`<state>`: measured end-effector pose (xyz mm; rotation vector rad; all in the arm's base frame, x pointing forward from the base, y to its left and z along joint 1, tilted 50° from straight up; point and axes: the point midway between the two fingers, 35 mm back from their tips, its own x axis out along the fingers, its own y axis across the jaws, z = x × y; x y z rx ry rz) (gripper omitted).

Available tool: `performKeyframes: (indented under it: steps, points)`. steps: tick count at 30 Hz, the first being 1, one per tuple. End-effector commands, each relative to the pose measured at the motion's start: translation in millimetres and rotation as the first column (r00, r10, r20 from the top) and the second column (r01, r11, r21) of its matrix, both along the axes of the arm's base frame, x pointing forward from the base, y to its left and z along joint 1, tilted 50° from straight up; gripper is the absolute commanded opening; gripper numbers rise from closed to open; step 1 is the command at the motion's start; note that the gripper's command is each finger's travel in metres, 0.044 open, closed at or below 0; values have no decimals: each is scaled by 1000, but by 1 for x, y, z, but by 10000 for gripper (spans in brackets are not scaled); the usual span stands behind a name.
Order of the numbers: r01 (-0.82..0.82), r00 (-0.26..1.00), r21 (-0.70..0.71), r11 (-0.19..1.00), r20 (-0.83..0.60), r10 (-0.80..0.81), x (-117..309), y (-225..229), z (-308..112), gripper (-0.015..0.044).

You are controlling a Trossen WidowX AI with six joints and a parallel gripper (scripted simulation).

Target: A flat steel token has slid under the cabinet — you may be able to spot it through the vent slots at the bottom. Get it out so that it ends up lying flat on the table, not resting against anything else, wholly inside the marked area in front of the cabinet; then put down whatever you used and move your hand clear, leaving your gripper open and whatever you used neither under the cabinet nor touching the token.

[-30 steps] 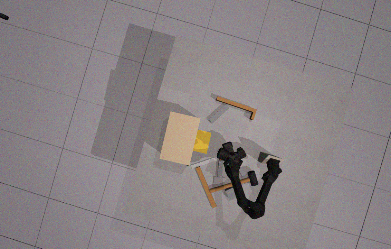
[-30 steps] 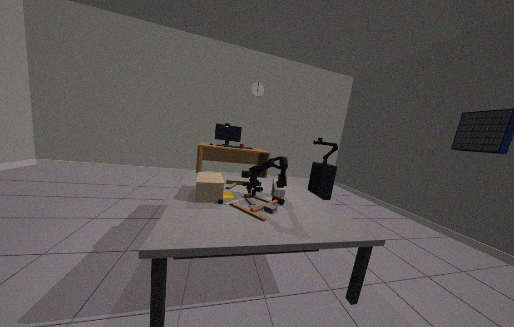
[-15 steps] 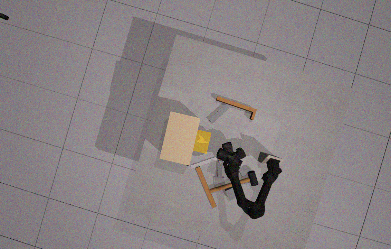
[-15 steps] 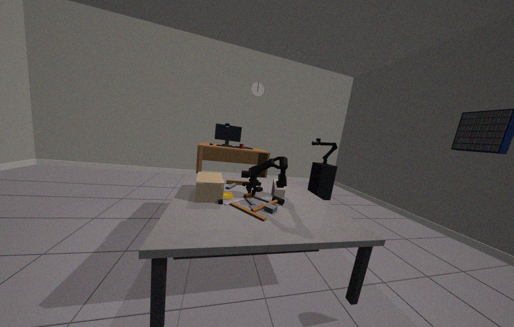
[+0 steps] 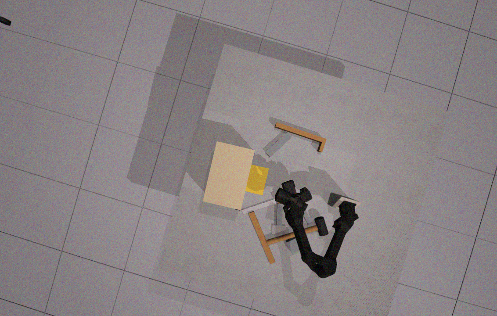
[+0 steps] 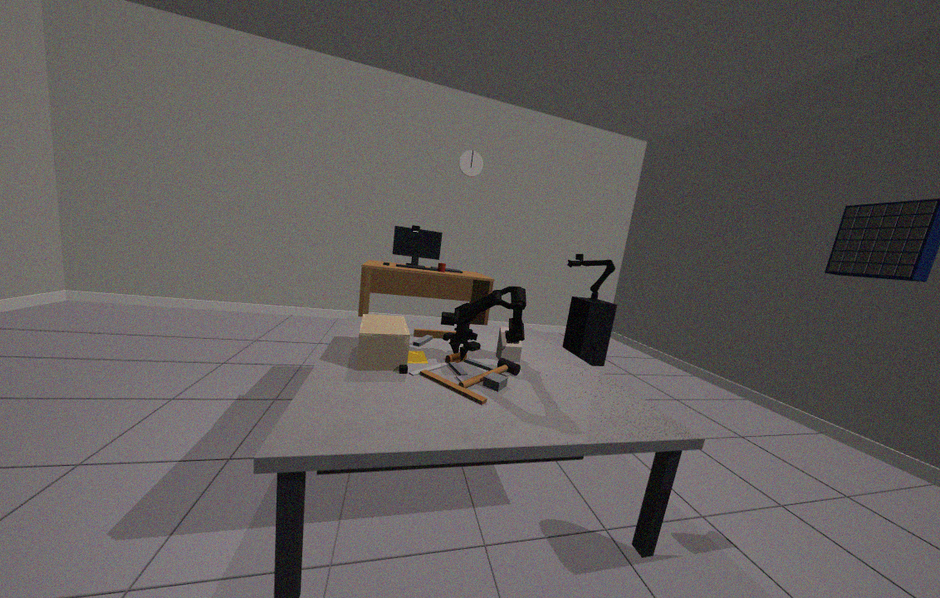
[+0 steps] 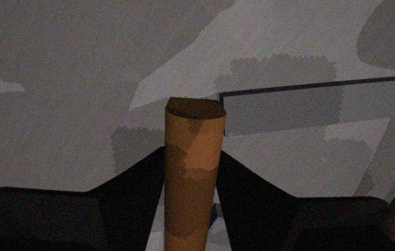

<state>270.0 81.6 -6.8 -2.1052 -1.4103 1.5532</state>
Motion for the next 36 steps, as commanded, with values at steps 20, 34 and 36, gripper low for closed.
performKeyframes:
  steps: [20,34,36]
  points:
    - [3,1000,6,1000,6,-3,0,1,-2,270]
    - [0,1000,1,1000,17,0,1,1,-2,131]
    - [0,1000,1,1000,17,0,1,1,-2,118]
